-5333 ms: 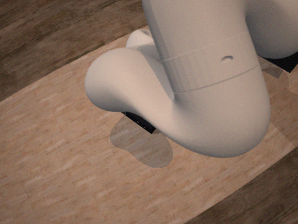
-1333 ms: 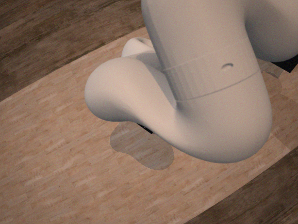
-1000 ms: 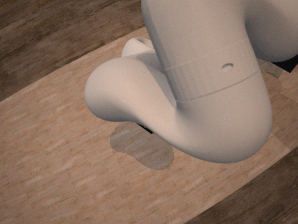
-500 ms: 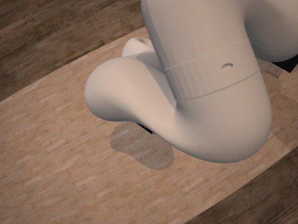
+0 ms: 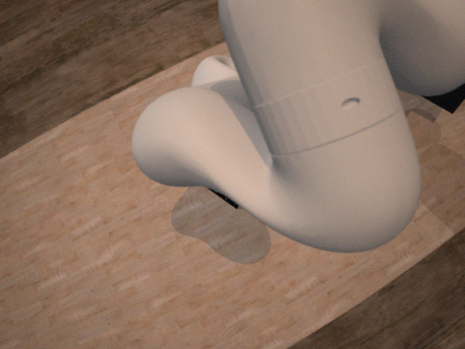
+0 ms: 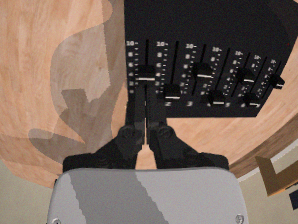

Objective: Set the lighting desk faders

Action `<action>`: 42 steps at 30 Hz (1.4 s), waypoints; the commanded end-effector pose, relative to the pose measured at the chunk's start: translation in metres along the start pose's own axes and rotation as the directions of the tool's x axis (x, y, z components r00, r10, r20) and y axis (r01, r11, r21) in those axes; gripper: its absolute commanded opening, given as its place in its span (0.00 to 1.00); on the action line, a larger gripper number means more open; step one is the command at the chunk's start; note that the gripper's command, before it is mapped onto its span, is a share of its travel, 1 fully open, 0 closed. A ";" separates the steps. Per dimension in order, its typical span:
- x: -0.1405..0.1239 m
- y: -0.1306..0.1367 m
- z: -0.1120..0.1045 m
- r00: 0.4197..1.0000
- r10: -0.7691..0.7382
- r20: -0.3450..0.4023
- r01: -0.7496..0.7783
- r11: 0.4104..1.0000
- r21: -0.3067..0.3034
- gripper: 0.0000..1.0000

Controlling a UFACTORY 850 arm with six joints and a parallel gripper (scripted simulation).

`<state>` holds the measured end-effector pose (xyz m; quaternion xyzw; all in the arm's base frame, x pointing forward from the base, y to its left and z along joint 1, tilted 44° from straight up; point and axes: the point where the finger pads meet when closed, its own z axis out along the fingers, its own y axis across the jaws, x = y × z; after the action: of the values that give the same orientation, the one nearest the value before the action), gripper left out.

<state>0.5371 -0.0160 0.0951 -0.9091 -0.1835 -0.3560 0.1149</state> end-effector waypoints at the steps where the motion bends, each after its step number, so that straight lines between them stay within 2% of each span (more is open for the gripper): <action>1: 0.000 0.000 -0.001 1.000 0.000 -0.001 0.000 1.000 -0.001 0.00; 16: 0.000 0.000 -0.036 1.000 0.000 -0.001 0.000 1.000 -0.001 0.00; 36: 0.000 0.001 -0.040 1.000 0.000 -0.001 0.000 1.000 -0.001 0.00; 38: -0.002 0.023 -0.038 1.000 0.000 -0.002 0.000 1.000 0.000 0.00; 40: -0.010 0.066 -0.036 1.000 0.000 -0.002 0.000 1.000 -0.001 0.00; 42: -0.010 0.066 -0.036 1.000 0.000 -0.002 0.000 1.000 -0.001 0.00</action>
<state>0.5226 -0.0568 0.1179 -0.9090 -0.1826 -0.3575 0.1122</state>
